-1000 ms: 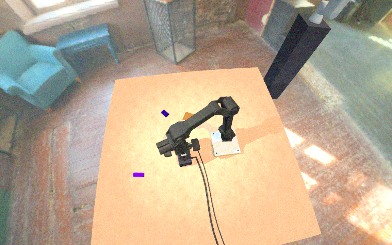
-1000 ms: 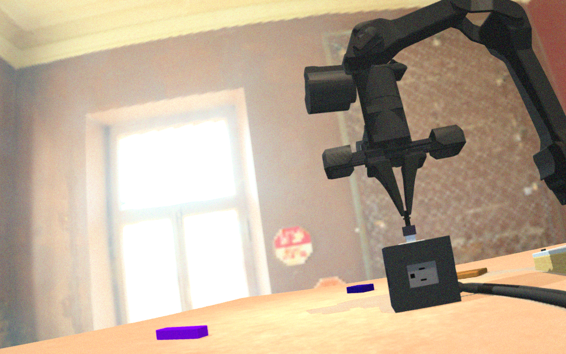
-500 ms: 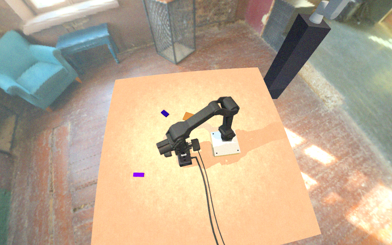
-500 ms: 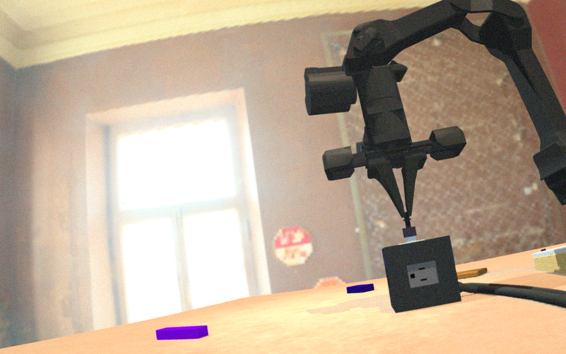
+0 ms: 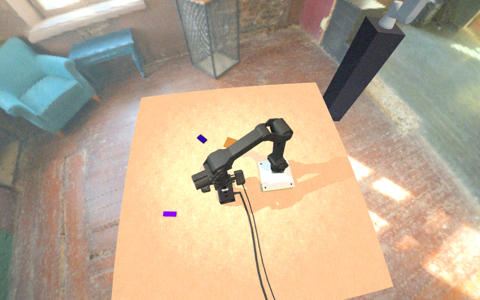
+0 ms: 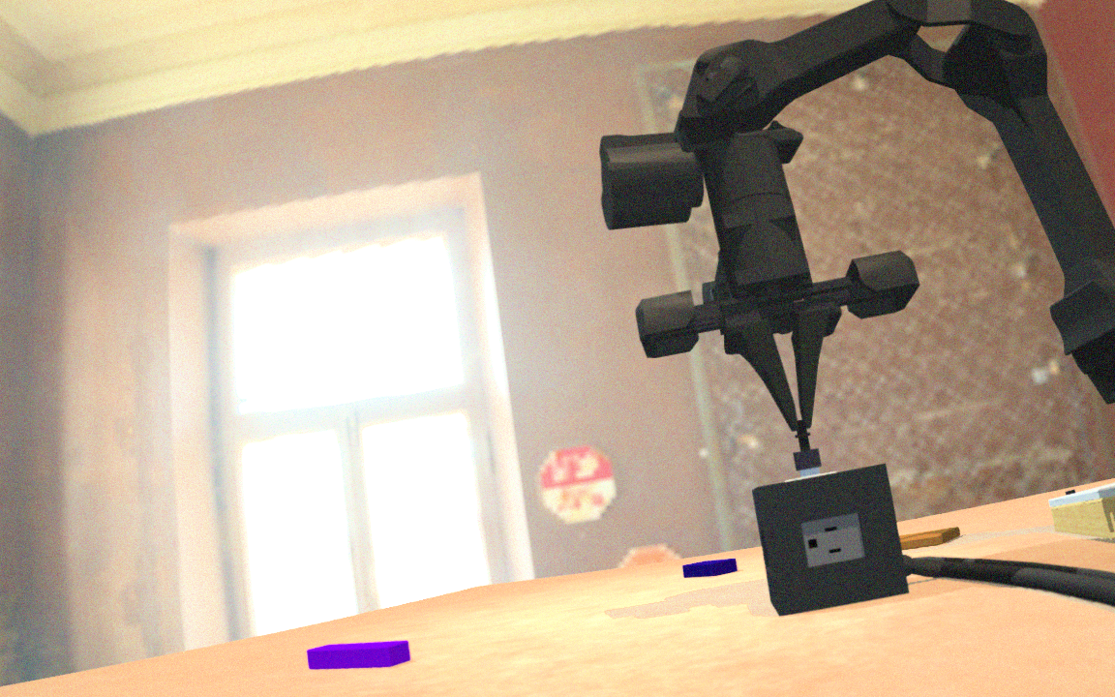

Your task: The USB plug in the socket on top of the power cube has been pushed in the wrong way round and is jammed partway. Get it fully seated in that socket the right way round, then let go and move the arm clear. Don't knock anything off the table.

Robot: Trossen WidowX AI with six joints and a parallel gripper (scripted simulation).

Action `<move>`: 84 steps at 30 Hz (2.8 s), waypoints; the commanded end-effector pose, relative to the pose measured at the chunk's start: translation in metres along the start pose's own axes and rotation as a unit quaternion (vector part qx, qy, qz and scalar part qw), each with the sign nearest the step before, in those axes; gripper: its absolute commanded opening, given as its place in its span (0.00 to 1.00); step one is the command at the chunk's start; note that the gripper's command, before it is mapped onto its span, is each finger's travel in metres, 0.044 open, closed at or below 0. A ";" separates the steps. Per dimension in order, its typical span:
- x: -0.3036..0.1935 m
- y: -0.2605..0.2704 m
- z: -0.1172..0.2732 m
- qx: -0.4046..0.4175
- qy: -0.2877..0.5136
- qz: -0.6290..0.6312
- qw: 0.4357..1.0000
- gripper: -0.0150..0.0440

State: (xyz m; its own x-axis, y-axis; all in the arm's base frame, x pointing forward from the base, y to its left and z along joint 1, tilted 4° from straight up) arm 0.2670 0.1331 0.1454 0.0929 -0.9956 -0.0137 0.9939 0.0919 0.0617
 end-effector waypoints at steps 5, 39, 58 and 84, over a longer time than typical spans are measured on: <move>-0.001 0.000 -0.001 -0.001 0.002 0.002 1.000 0.25; 0.000 0.000 -0.005 -0.001 0.002 0.002 1.000 0.25; 0.000 0.000 -0.008 -0.001 0.002 0.002 1.000 0.25; 0.000 0.000 -0.008 -0.001 0.002 0.002 1.000 0.25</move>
State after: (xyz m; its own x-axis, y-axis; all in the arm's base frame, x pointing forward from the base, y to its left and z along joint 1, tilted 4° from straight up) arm 0.2674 0.1332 0.1394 0.0936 -0.9955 -0.0168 0.9938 0.0924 0.0626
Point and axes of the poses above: the point midway between the two fingers, 35 mm back from their tips, its own z axis back along the fingers, its own y axis across the jaws, x = y × z, the point moved 2 cm from there along z, back along the fingers, and after that the axes turned 8 degrees about -z, right-handed, at the moved point
